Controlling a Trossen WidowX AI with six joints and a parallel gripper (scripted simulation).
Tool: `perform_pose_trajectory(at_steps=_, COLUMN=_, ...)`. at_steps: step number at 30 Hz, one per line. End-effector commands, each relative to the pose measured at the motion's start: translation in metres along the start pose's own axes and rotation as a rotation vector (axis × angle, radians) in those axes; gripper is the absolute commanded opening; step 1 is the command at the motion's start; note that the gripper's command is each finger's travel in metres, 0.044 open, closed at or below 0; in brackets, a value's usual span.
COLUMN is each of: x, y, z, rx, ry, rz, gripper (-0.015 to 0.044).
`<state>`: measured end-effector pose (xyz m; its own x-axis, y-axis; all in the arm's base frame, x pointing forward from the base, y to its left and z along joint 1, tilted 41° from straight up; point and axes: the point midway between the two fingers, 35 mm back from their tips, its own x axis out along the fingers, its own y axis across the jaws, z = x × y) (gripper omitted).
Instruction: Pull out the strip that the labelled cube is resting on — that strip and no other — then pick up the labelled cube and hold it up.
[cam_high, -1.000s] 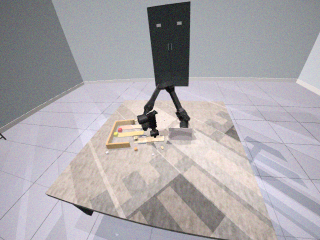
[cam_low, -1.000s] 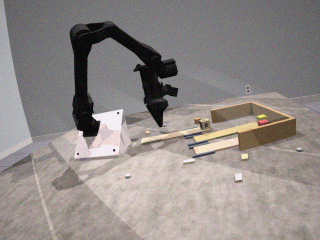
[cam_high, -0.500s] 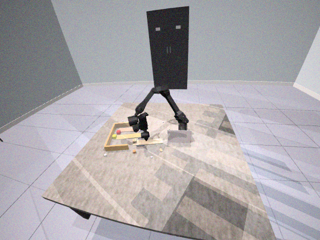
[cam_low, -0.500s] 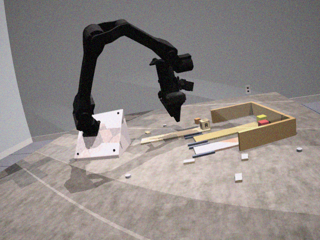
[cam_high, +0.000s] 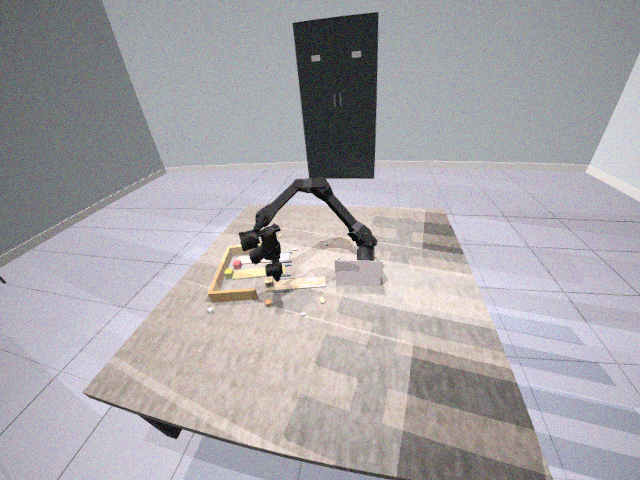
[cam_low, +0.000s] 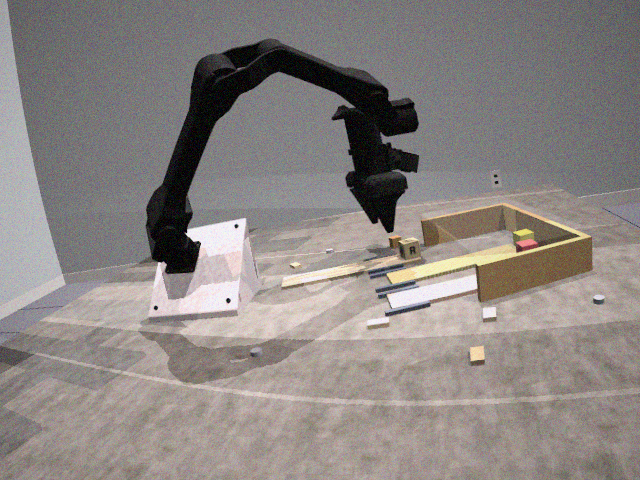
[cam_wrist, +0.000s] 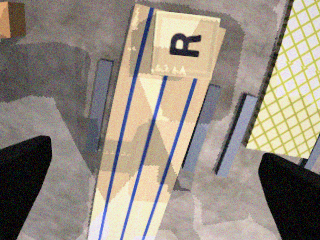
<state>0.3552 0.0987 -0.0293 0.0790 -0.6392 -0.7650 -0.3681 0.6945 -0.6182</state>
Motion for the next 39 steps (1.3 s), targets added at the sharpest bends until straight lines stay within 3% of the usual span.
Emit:
perform_pose_trajectory(at_steps=1, x=0.001, y=-0.003, z=0.015, rx=-0.006, ry=0.003, rz=-0.005, gripper=0.0440)
perform_pose_trajectory(at_steps=9, x=0.002, y=-0.010, z=0.042, rx=-0.005, ry=0.002, rz=-0.005, gripper=0.0440)
perform_pose_trajectory(at_steps=17, x=0.012, y=-0.010, z=0.042, rx=-0.005, ry=0.002, rz=-0.006, gripper=0.0250)
perform_pose_trajectory(at_steps=39, x=0.048, y=-0.011, z=0.042, rx=-0.004, ry=0.002, rz=-0.007, gripper=0.0250)
